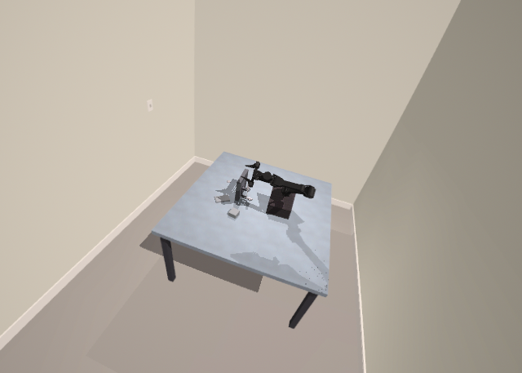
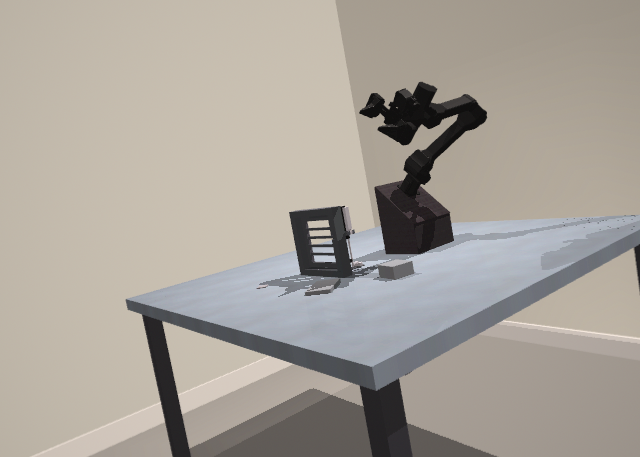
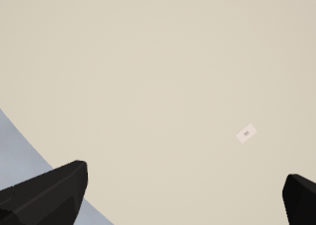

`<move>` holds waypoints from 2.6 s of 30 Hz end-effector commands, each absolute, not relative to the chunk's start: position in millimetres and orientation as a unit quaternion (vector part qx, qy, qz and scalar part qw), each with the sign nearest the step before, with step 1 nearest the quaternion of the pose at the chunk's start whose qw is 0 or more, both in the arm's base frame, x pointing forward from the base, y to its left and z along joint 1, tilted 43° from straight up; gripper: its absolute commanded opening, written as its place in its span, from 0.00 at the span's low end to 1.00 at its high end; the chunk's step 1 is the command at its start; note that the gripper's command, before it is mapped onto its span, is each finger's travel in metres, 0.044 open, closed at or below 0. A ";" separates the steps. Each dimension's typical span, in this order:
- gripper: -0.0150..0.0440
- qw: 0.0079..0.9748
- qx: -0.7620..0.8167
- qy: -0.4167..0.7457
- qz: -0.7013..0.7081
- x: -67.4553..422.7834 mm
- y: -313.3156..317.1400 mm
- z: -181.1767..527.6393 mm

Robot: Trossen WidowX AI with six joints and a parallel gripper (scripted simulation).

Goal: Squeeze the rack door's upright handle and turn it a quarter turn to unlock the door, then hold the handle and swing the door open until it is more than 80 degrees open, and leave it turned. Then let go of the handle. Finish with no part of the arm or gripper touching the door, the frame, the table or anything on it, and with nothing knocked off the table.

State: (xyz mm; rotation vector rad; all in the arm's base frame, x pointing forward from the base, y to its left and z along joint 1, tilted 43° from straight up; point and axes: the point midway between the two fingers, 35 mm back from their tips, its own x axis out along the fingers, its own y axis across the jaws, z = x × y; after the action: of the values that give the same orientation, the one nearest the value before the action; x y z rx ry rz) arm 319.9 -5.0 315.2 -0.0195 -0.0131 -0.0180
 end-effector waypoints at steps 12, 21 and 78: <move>0.74 0.991 -0.033 0.132 0.022 350.5 -8.5 265.1; 0.74 0.968 -0.034 0.244 0.053 365.4 -13.1 221.1; 0.74 0.659 0.258 0.657 0.259 335.4 -26.6 51.4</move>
State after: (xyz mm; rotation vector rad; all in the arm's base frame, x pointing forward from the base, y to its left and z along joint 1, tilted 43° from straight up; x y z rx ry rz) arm 334.1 -26.4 50.5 0.5661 1.4891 0.5730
